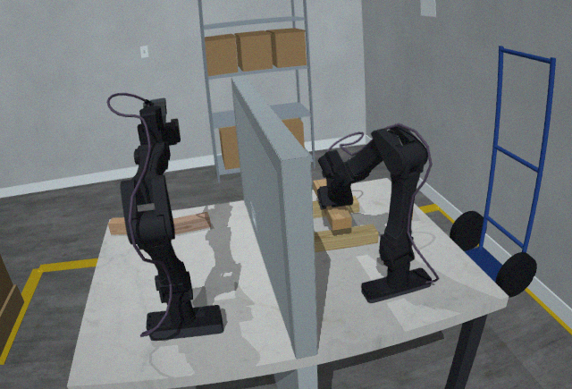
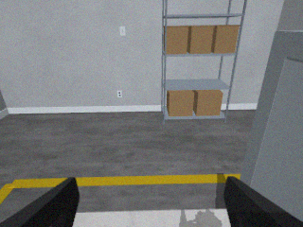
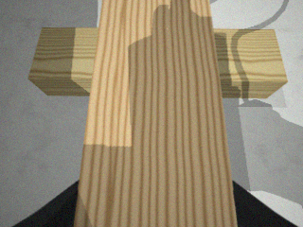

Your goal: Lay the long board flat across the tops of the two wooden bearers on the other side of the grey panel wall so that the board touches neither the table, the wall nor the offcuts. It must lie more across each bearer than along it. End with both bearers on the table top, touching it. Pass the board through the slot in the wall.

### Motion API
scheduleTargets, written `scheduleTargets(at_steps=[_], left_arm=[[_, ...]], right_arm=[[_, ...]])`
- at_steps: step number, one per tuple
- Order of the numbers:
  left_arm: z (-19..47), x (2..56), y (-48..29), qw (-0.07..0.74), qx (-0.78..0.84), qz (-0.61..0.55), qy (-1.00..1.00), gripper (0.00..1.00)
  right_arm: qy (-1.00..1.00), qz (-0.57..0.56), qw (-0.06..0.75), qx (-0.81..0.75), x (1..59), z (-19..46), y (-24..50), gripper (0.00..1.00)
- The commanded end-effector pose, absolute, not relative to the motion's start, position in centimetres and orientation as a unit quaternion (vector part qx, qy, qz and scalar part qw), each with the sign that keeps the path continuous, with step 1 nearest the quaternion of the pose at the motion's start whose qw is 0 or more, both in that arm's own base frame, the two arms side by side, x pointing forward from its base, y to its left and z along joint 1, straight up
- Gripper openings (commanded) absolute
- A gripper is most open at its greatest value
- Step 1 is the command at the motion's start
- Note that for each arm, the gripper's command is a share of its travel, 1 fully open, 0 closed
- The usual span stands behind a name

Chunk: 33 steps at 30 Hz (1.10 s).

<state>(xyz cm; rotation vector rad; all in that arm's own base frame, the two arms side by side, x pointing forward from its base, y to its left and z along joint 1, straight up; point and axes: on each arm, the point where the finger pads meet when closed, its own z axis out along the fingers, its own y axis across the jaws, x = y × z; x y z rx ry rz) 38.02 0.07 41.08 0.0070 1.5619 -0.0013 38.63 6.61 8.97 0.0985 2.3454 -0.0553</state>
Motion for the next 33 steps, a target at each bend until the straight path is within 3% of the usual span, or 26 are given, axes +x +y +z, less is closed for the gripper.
scheduleTargets(at_steps=[1, 33], left_arm=[[44.2, 37.9, 0.2, 0.744, -0.003, 0.0, 0.668, 0.78], [44.2, 37.9, 0.2, 0.744, -0.003, 0.0, 0.668, 0.78]], right_arm=[[0.877, -0.018, 0.476, 0.057, 42.8, 13.6, 6.3, 0.0], [0.883, 0.009, 0.464, 0.064, 41.5, 13.8, 6.5, 0.0]])
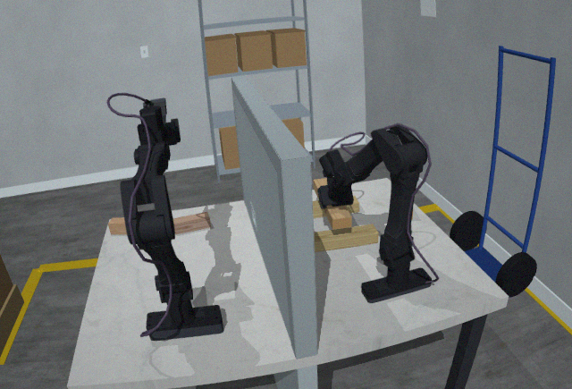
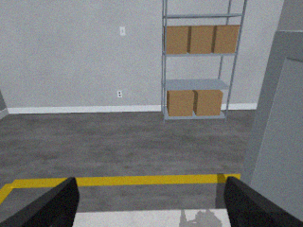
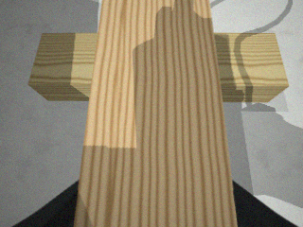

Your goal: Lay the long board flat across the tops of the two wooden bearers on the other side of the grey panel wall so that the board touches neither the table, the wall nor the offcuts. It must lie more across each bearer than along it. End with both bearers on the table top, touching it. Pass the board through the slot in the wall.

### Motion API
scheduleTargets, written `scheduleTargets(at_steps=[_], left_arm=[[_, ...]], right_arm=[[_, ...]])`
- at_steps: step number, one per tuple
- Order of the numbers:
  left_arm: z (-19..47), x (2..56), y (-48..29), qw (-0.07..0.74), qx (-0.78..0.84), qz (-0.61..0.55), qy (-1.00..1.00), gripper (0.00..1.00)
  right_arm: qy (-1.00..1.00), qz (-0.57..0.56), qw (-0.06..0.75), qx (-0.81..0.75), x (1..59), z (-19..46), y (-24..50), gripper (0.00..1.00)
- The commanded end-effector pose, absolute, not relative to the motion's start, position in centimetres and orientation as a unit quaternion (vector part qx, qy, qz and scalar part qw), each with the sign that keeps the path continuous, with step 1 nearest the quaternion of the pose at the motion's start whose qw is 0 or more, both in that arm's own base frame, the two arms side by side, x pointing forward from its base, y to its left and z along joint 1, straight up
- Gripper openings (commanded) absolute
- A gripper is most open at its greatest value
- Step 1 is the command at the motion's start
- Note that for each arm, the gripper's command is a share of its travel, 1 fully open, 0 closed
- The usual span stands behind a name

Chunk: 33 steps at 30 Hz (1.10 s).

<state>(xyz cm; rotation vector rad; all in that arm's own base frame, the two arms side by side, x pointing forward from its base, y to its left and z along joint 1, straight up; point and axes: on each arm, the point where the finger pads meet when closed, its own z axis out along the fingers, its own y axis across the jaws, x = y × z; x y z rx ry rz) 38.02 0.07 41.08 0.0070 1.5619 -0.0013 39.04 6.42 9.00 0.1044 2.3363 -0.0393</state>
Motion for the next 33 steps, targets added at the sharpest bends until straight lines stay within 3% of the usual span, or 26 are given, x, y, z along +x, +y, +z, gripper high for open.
scheduleTargets(at_steps=[1, 33], left_arm=[[44.2, 37.9, 0.2, 0.744, -0.003, 0.0, 0.668, 0.78], [44.2, 37.9, 0.2, 0.744, -0.003, 0.0, 0.668, 0.78]], right_arm=[[0.883, 0.009, 0.464, 0.064, 41.5, 13.8, 6.5, 0.0], [0.909, -0.006, 0.413, 0.056, 39.3, 10.8, 6.0, 0.0]])
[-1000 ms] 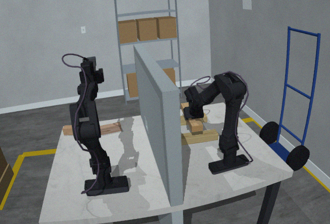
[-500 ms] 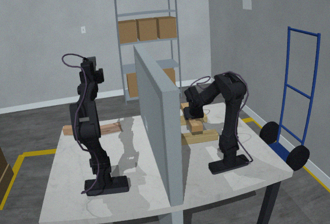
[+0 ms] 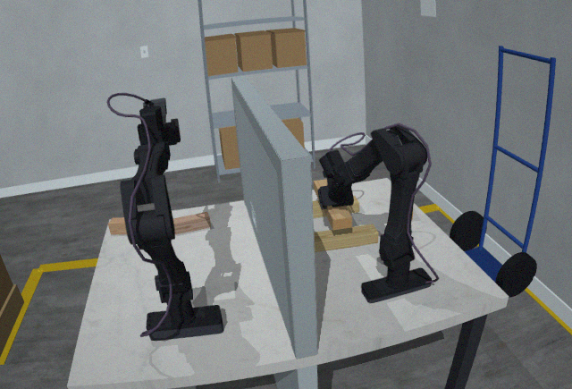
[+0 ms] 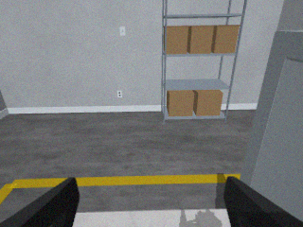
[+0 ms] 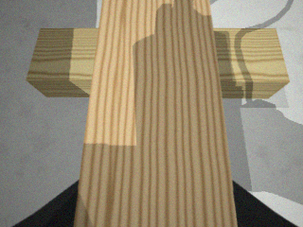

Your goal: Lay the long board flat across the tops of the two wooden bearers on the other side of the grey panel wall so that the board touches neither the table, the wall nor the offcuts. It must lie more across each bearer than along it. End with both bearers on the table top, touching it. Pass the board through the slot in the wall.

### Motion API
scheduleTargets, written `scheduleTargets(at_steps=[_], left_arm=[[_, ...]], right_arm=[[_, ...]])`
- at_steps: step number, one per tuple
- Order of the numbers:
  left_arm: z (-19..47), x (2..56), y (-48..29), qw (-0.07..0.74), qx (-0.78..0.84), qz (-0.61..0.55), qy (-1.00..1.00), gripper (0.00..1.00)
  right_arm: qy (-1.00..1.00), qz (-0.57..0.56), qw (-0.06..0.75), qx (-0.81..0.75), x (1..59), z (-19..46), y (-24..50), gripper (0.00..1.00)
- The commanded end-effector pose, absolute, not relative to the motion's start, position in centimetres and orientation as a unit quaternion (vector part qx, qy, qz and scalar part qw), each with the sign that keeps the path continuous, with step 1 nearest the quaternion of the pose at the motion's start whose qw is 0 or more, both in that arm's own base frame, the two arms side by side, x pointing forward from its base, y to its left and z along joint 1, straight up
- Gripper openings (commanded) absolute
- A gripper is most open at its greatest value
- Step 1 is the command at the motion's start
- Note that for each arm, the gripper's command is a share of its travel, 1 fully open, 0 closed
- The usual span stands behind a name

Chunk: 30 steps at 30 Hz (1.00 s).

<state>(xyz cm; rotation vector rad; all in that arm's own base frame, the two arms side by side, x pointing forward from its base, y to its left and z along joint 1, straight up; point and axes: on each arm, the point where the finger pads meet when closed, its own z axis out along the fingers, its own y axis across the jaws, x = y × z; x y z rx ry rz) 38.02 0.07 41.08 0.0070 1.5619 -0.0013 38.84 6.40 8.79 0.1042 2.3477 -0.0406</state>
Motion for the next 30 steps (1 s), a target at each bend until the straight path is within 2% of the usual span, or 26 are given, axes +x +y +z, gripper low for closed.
scheduleTargets(at_steps=[1, 6, 10, 15, 27, 29, 30], left_arm=[[44.2, 37.9, 0.2, 0.744, -0.003, 0.0, 0.668, 0.78], [44.2, 37.9, 0.2, 0.744, -0.003, 0.0, 0.668, 0.78], [44.2, 37.9, 0.2, 0.744, -0.003, 0.0, 0.668, 0.78], [44.2, 37.9, 0.2, 0.744, -0.003, 0.0, 0.668, 0.78], [44.2, 37.9, 0.2, 0.744, -0.003, 0.0, 0.668, 0.78], [44.2, 37.9, 0.2, 0.744, -0.003, 0.0, 0.668, 0.78], [44.2, 37.9, 0.2, 0.744, -0.003, 0.0, 0.668, 0.78]], right_arm=[[0.904, -0.003, 0.423, 0.057, 39.7, 11.4, 6.2, 0.0], [0.9, 0.0, 0.431, 0.058, 39.9, 11.1, 6.2, 0.0], [0.91, -0.012, 0.412, 0.051, 39.3, 8.5, 5.9, 0.0], [0.897, -0.003, 0.438, 0.055, 41.8, 10.8, 6.6, 0.0], [0.897, -0.003, 0.439, 0.053, 42.1, 9.4, 6.7, 0.0], [0.907, -0.01, 0.419, 0.046, 40.2, 6.4, 6.2, 0.0], [0.904, -0.008, 0.424, 0.049, 41.1, 7.8, 6.5, 0.0]])
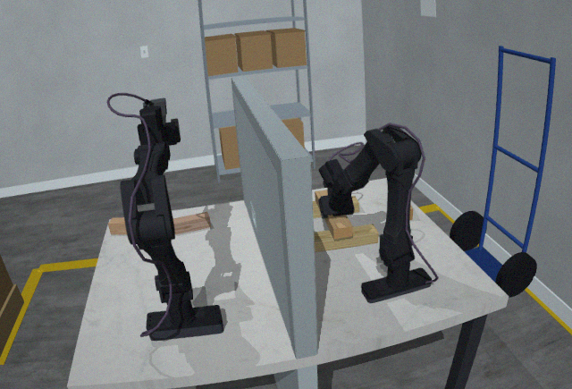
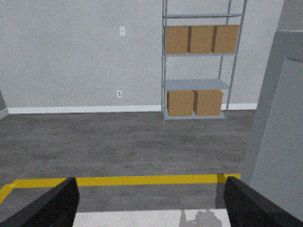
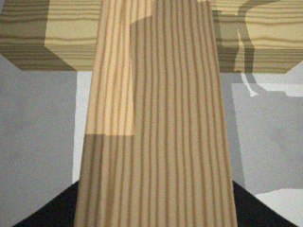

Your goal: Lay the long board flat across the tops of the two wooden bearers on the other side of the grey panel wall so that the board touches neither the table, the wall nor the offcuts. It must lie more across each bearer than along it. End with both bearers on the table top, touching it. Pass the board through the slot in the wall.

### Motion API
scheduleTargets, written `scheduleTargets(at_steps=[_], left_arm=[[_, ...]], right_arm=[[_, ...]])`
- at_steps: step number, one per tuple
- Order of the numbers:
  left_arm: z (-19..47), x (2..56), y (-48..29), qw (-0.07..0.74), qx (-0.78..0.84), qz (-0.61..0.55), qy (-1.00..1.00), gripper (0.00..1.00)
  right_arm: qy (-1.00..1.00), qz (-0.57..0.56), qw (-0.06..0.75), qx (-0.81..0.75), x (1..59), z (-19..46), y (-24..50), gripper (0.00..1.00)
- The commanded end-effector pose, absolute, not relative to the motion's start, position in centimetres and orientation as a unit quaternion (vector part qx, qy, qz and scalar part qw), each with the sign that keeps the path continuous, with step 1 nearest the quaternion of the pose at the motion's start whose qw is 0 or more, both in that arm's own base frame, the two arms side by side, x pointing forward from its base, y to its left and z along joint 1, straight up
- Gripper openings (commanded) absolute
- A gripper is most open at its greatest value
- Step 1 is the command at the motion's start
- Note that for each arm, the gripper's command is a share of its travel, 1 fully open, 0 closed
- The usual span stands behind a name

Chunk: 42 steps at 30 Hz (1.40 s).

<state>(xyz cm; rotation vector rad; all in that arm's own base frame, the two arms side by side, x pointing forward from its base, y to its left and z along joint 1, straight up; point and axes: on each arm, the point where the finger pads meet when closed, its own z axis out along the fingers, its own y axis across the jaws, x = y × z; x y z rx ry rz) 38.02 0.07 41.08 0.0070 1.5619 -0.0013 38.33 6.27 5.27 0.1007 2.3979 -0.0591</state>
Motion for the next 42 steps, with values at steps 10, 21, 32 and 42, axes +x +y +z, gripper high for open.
scheduleTargets(at_steps=[10, 21, 32, 42], left_arm=[[44.2, 37.9, 0.2, 0.744, -0.003, 0.0, 0.668, 0.78], [44.2, 37.9, 0.2, 0.744, -0.003, 0.0, 0.668, 0.78], [44.2, 37.9, 0.2, 0.744, -0.003, 0.0, 0.668, 0.78], [44.2, 37.9, 0.2, 0.744, -0.003, 0.0, 0.668, 0.78]], right_arm=[[0.91, -0.007, 0.411, 0.056, 40.6, 8.8, 6.5, 0.78], [0.922, -0.016, 0.384, 0.052, 39.3, 8.9, 6.1, 0.78], [0.928, -0.021, 0.369, 0.05, 38.6, 9.6, 5.9, 0.78], [0.926, -0.02, 0.375, 0.047, 38.7, 13.3, 6.1, 0.78]])
